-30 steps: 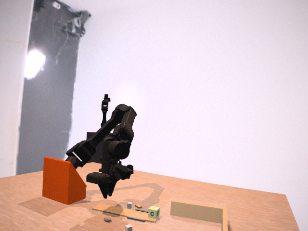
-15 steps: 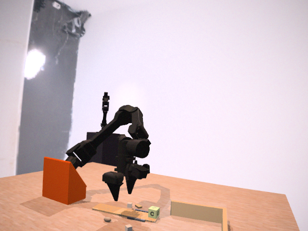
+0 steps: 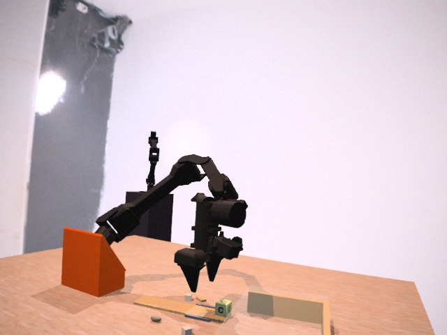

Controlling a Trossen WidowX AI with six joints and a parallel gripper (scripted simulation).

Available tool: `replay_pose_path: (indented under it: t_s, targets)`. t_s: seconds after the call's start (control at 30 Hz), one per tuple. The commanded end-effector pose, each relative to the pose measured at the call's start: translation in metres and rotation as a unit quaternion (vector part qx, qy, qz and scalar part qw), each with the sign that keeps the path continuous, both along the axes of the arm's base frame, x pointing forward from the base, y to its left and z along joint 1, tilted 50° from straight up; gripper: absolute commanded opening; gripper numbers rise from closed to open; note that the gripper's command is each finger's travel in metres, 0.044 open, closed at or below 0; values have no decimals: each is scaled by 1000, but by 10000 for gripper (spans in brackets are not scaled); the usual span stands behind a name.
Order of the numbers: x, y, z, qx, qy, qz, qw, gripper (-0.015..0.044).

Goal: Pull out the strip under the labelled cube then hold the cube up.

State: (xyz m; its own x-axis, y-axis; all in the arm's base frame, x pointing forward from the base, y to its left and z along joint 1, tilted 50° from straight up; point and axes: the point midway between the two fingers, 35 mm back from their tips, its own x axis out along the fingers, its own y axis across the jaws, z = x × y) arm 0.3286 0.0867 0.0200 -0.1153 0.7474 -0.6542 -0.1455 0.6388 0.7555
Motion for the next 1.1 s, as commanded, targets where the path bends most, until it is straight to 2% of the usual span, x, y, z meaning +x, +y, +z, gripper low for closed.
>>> replay_pose_path:
  t_s: [0.0, 0.33, 0.57, 0.6, 1.07]
  targets:
    - [14, 4, 2, 3, 3, 0, 1000, 440]
    - [50, 15, 10, 3, 2, 0, 1000, 440]
    - [49, 22, 4, 3, 2, 0, 1000, 256]
    - [49, 23, 3, 3, 2, 0, 1000, 250]
    - [47, 40, -12, 3, 2, -1, 1000, 250]
